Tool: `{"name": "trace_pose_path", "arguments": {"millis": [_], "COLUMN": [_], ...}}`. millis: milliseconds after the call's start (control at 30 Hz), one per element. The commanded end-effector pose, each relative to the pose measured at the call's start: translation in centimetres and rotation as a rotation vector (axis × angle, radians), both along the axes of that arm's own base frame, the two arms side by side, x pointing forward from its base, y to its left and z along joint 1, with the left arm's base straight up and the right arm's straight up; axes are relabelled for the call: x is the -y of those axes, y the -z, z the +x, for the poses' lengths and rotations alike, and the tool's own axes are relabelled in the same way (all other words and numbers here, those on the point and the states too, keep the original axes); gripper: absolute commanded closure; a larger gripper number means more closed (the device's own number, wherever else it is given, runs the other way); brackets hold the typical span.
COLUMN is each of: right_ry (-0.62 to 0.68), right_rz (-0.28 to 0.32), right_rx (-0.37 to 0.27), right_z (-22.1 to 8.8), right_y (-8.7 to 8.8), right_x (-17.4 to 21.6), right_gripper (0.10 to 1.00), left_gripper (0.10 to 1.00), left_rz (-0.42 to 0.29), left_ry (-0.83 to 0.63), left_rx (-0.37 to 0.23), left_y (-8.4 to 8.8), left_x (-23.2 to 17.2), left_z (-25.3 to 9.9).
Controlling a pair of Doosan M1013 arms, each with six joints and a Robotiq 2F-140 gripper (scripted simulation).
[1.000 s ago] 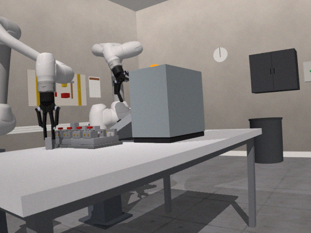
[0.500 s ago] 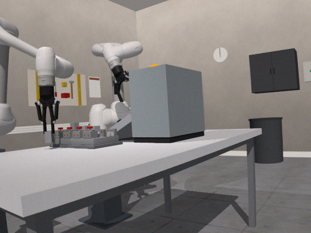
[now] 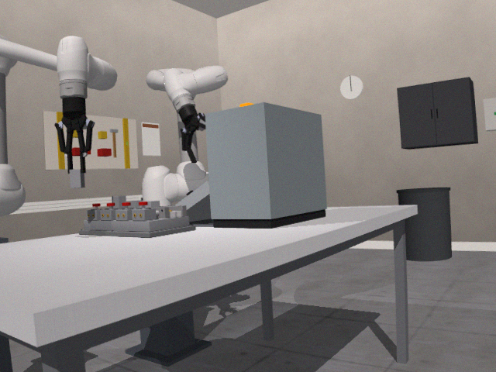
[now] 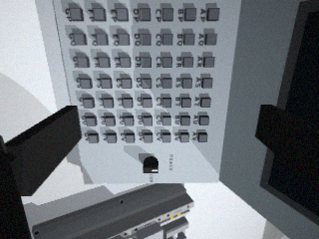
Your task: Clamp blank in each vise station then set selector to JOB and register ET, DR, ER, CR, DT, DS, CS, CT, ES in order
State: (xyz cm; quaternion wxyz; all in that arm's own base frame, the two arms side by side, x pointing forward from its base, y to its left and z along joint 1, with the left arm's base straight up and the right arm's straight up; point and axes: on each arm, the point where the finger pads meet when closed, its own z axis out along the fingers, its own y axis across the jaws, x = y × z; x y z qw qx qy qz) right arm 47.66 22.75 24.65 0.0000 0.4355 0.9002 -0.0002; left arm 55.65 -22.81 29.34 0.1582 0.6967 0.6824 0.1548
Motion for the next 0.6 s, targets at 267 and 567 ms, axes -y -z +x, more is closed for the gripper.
{"name": "trace_pose_path", "arguments": {"millis": [267, 567], "right_ry": [-0.067, -0.234], "right_rz": [0.001, 0.001], "right_rx": [0.001, 0.001], "right_z": [1.7, 5.8], "right_y": [-0.5, -1.1], "right_x": [-1.4, -4.9], "right_gripper": [0.999, 0.999], "left_gripper": [0.098, 0.098], "left_rz": [0.000, 0.000], "left_ry": [0.000, 0.000], "left_rx": [0.001, 0.001], "left_y": [-0.1, -0.1], "left_x": [0.0, 0.0], "left_z": [0.0, 0.0]}}
